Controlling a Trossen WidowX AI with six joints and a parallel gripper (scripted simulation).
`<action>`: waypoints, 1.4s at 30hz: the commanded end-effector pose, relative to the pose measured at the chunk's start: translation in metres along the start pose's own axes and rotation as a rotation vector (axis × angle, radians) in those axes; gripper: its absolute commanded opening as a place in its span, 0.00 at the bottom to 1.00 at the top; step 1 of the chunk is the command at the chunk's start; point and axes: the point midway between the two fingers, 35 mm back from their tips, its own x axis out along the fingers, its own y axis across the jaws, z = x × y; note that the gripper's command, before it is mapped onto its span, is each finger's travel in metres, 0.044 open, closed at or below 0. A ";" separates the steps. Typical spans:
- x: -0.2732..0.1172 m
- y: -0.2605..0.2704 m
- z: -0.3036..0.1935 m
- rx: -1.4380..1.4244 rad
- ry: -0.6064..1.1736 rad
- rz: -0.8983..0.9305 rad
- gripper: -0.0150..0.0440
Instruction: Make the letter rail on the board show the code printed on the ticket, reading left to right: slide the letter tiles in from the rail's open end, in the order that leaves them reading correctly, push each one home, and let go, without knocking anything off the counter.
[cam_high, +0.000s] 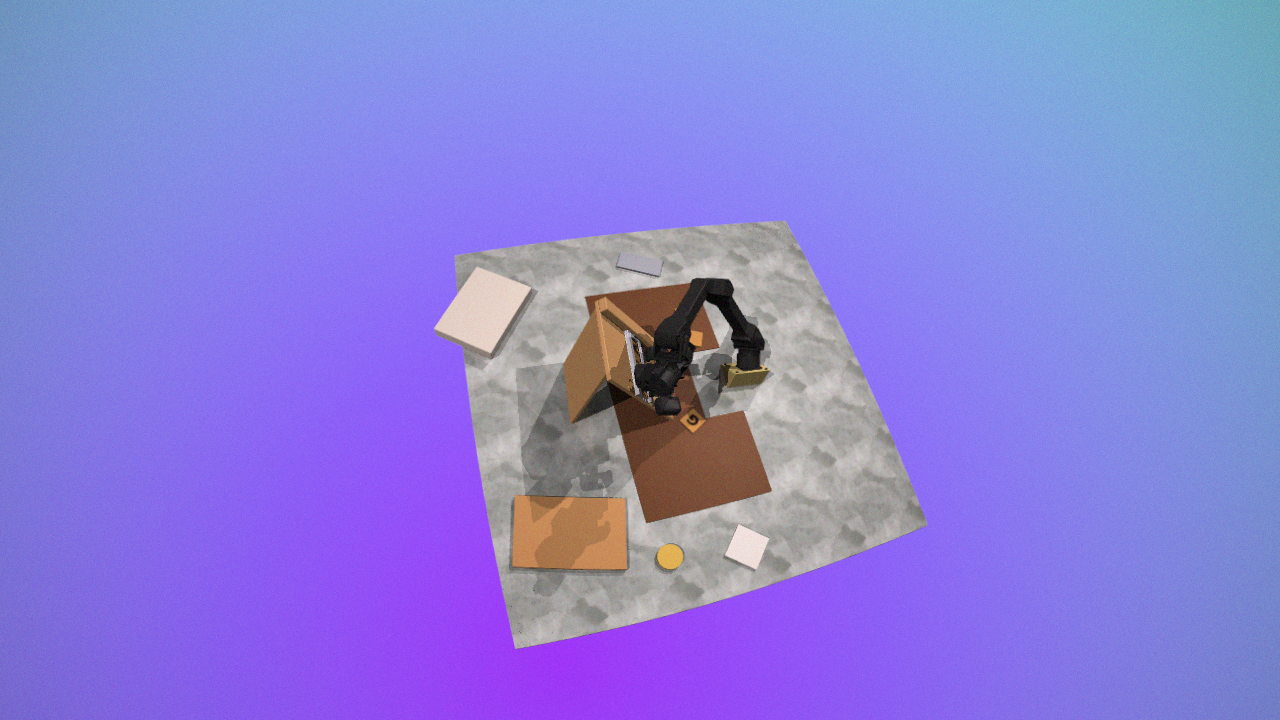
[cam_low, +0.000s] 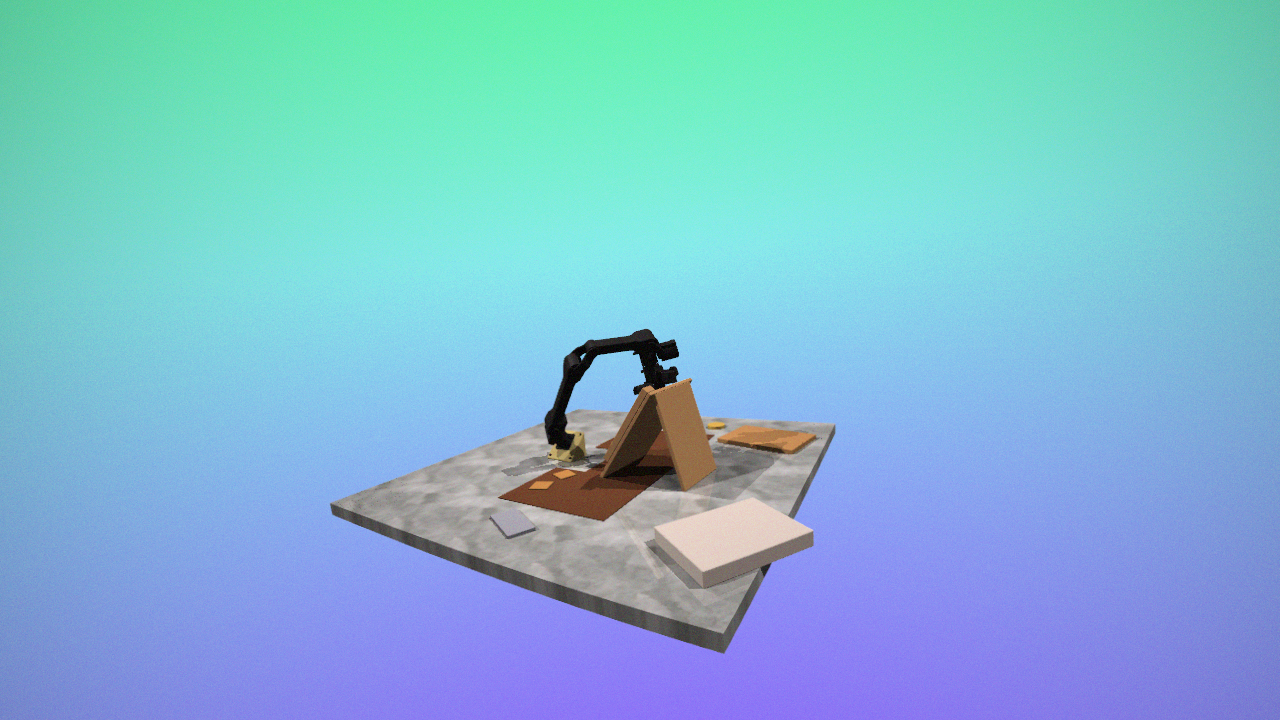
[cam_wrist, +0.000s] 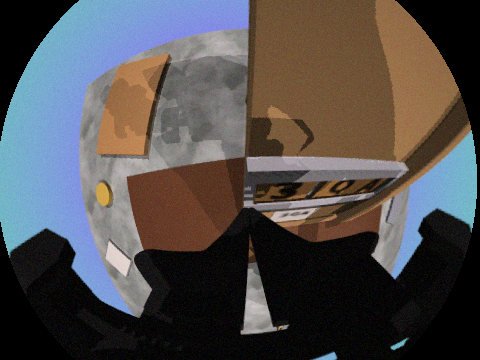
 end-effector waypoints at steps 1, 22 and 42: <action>0.000 0.000 0.003 0.000 -0.006 0.001 0.25; 0.008 -0.001 0.010 0.001 -0.007 0.000 0.25; 0.013 -0.002 0.013 0.001 -0.007 0.000 0.25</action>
